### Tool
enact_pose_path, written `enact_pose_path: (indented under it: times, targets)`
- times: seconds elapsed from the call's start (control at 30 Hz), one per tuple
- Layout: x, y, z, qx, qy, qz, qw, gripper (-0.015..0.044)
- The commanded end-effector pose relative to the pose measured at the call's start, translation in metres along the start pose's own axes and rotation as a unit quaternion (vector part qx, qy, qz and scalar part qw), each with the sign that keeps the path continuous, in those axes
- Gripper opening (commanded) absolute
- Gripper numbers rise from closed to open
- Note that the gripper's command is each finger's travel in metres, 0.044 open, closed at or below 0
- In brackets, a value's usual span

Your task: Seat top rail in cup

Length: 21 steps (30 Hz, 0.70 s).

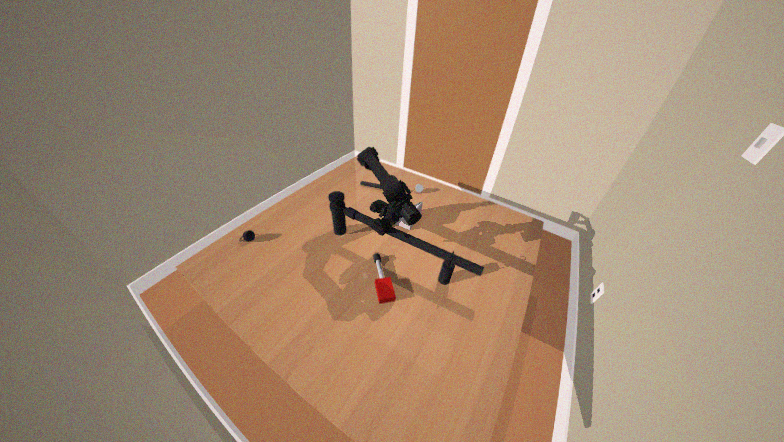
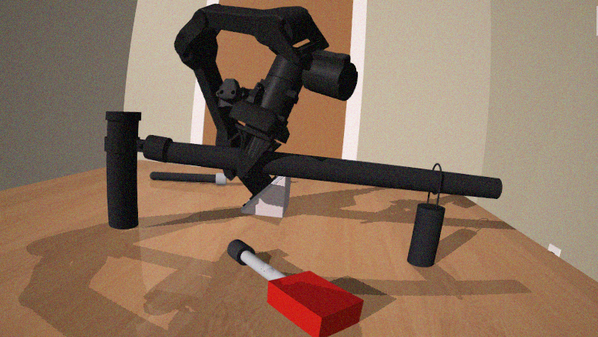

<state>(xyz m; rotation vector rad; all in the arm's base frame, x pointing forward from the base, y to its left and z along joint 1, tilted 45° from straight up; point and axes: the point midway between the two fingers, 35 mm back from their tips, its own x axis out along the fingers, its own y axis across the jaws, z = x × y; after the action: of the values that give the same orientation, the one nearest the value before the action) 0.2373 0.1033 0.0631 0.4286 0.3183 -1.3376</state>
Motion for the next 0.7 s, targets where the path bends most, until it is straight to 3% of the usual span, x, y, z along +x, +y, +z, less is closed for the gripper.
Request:
enact_pose_path:
  times: [0.0,0.67]
  targets:
    - [-0.0002,0.0001,0.0004,0.000,0.000,0.000,1.000,0.0000]
    - [-0.0010,0.0010,0.0023,-0.001,-0.002,0.001,1.000,0.0000]
